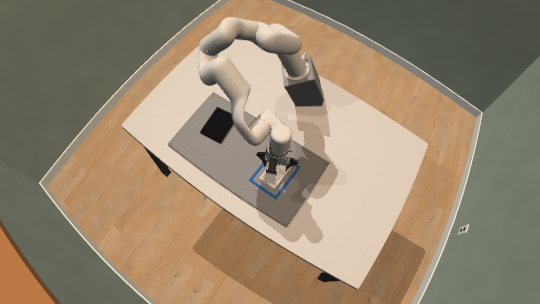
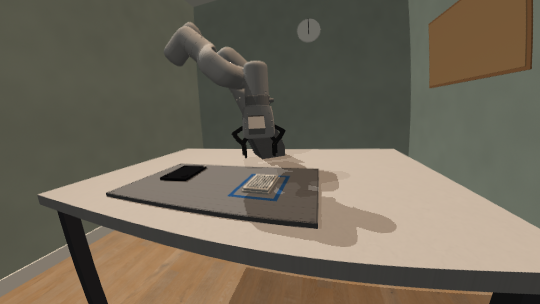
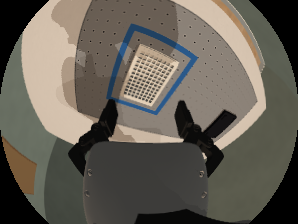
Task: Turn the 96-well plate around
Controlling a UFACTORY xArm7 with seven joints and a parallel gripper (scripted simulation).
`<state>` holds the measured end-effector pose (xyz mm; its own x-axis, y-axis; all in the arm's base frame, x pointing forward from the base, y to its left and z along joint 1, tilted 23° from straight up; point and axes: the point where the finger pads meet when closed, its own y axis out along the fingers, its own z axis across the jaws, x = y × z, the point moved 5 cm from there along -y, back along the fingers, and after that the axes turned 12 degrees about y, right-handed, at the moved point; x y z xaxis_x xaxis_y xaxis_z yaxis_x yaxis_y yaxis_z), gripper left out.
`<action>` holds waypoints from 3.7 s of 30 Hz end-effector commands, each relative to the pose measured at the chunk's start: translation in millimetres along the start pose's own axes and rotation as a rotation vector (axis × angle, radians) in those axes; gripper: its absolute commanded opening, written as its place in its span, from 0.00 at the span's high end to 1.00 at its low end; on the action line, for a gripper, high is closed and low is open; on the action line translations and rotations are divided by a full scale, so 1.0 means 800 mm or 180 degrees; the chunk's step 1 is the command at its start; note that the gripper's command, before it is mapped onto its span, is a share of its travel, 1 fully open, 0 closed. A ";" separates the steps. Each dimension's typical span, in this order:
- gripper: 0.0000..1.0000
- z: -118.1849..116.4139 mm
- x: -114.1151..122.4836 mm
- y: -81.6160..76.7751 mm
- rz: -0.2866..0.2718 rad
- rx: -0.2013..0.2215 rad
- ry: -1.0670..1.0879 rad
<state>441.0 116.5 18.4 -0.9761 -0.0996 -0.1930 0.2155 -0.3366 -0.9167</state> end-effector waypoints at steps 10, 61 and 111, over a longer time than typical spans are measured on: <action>0.00 -0.001 -0.002 -0.002 -0.0021 -0.0022 -0.1452; 0.00 -0.001 -0.002 0.011 -0.0003 -0.0035 -0.5815; 0.00 -0.001 -0.002 0.017 0.0016 -0.0040 -0.8693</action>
<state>444.0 112.9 8.8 0.9076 -0.2870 0.3064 0.2050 -0.3340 -0.9200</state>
